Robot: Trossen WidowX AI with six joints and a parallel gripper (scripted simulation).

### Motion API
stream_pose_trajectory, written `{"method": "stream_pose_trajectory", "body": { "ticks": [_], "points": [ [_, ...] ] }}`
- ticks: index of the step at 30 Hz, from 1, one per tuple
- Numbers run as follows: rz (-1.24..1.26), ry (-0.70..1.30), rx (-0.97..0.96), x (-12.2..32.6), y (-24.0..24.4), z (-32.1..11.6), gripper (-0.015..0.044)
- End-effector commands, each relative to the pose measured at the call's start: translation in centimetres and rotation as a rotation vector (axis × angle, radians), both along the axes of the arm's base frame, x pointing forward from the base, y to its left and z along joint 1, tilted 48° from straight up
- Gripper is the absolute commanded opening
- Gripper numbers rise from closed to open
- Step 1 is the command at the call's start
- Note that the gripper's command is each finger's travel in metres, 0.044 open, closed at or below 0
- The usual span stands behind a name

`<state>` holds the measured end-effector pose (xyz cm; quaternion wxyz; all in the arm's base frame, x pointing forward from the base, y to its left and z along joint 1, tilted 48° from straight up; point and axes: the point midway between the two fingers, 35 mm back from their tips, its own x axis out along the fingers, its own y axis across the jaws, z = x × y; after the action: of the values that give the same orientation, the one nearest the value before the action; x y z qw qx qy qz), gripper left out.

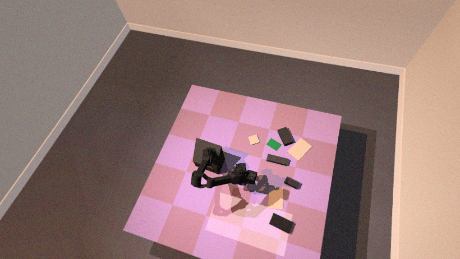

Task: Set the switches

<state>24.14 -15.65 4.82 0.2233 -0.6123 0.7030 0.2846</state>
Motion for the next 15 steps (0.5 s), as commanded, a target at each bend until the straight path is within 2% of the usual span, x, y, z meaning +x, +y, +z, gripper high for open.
{"method": "stream_pose_trajectory", "body": {
  "ticks": [1, 15],
  "points": [
    [-0.002, 0.001, 0.009, 0.0, 0.5, -0.2, 0.0336],
    [-0.002, 0.001, 0.01, 0.1, 1.7, -0.8, 0.0336]
  ]
}}
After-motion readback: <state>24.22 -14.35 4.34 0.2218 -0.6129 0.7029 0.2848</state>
